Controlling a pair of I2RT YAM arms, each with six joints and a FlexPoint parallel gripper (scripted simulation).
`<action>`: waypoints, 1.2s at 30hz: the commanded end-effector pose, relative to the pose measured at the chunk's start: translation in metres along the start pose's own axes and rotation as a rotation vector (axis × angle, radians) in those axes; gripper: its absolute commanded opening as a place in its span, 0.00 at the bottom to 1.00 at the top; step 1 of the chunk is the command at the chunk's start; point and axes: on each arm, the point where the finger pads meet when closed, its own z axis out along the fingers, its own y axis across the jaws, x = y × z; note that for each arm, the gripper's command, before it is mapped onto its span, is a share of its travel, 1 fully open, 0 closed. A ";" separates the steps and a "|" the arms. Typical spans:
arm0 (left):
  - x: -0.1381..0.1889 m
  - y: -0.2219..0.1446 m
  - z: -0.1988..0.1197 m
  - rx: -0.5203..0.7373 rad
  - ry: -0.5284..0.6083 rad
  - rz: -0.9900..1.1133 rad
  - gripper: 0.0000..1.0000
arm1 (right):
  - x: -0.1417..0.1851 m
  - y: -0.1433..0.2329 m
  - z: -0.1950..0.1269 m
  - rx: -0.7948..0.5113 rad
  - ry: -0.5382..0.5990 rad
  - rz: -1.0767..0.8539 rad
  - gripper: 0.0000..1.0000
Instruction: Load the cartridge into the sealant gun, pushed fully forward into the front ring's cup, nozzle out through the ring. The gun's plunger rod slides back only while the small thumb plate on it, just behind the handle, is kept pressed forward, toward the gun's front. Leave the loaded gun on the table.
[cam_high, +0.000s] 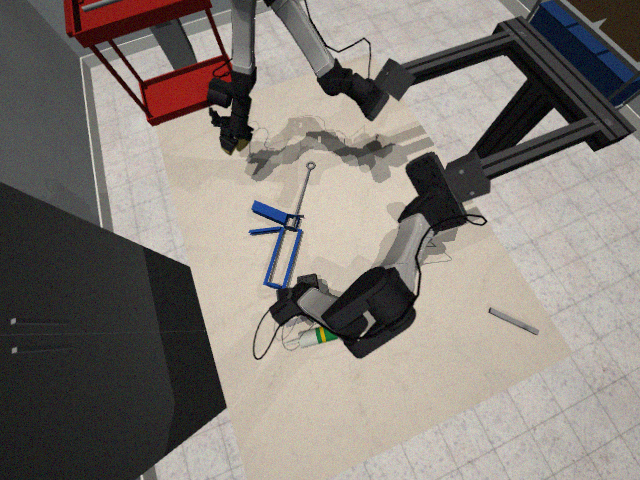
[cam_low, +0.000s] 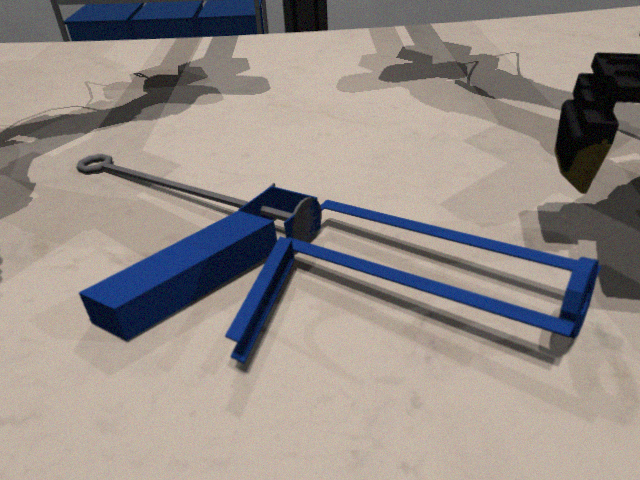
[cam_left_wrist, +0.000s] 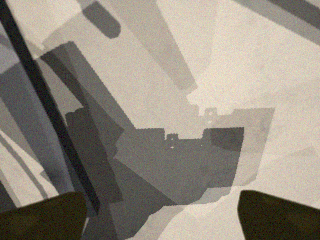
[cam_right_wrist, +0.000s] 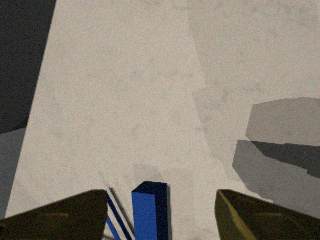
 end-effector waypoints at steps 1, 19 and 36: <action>0.001 0.011 -0.012 0.033 -0.021 0.018 0.73 | -0.010 0.011 -0.006 0.008 -0.013 -0.098 0.52; 0.019 0.091 -0.043 -0.029 -0.071 -0.037 0.73 | -0.046 0.076 -0.031 -0.074 -0.105 -0.332 0.52; 0.045 0.127 -0.064 -0.055 -0.077 -0.052 0.73 | -0.064 0.108 -0.057 -0.098 -0.162 -0.483 0.52</action>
